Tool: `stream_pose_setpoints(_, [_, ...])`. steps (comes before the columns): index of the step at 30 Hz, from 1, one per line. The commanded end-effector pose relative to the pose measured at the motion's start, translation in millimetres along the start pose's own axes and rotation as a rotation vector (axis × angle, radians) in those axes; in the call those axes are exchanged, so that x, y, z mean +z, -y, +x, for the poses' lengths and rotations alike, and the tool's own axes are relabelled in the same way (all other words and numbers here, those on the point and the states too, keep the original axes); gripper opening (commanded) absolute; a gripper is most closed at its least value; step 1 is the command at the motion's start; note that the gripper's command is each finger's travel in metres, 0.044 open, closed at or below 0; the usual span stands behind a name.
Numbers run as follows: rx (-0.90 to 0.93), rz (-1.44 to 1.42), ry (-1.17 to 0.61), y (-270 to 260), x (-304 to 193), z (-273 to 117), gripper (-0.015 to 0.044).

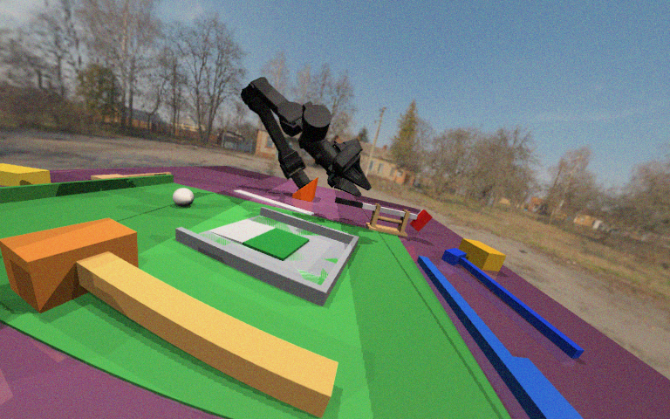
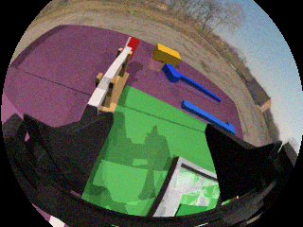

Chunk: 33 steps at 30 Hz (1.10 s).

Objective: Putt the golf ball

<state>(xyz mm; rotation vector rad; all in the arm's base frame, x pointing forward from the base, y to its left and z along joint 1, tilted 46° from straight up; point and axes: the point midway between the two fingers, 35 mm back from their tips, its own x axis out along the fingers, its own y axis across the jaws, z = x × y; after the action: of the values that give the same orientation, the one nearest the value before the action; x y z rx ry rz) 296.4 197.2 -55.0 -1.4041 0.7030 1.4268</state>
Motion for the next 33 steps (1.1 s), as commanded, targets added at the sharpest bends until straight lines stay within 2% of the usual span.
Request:
stream_pose_setpoints(1, [0.284, 0.221, -0.578, -54.9, 34.4, 10.1, 0.044])
stream_pose_setpoints(4, [0.276, 0.228, -0.708, -60.1, 40.8, 6.1, 0.044])
stream_pose_setpoints(20, [0.276, 0.228, -0.708, -60.0, 40.9, 6.3, 0.044])
stream_pose_setpoints(33, [0.275, 0.228, -0.709, -70.2, 16.5, 22.8, 0.044])
